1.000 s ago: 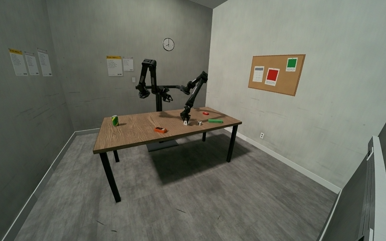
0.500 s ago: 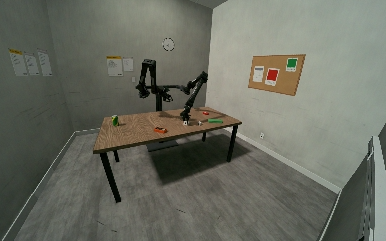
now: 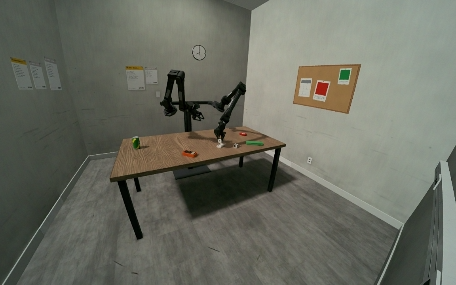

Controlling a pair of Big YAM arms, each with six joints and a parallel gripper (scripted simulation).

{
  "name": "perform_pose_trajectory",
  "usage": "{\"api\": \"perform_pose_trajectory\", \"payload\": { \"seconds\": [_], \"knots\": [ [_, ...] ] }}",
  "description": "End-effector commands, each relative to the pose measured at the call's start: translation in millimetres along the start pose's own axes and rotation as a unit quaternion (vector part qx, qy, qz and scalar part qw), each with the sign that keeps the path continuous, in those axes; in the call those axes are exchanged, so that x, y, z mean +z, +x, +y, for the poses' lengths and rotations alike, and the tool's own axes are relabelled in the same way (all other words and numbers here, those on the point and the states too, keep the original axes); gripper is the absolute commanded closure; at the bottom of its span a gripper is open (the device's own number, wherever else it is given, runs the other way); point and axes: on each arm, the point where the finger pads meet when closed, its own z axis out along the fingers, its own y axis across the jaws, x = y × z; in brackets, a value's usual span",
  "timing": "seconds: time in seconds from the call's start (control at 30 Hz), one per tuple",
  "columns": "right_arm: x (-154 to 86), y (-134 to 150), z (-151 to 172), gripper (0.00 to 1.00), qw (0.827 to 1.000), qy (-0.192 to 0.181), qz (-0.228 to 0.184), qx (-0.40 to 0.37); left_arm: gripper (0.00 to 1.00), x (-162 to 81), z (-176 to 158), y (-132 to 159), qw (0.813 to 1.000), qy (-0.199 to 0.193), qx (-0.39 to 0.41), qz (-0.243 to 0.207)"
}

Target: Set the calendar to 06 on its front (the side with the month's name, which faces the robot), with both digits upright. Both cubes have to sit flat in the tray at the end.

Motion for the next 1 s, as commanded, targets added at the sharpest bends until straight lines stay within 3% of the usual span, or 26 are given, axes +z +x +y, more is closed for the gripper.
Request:
{"api": "perform_pose_trajectory", "payload": {
  "seconds": [0.0, 0.1, 0.33, 0.5, 0.97],
  "knots": [
    [2, -5, -2, 0.0, 1.0, 0.004, -0.008, 0.004, 0.65, -21, -2, -17, 1.0, -0.006, -0.001, -0.015],
    [8, -6, -9, 0.0, 1.0, 0.012, -0.004, 0.008, 0.65, 7, 7, -6, 1.0, 0.003, 0.015, 0.006],
    [67, -42, -43, 0.0, 0.999, 0.042, -0.002, 0.024, 0.65, 25, 80, -37, 0.999, 0.006, 0.035, 0.001],
    [94, -66, -70, 0.0, 0.998, 0.06, -0.004, 0.034, 0.65, 39, 117, -50, 0.999, 0.006, 0.04, 0.003],
    [105, -78, -73, 0.0, 0.997, 0.061, -0.007, 0.034, 0.65, 49, 147, -58, 1.0, 0.004, 0.03, 0.004]
  ]
}}
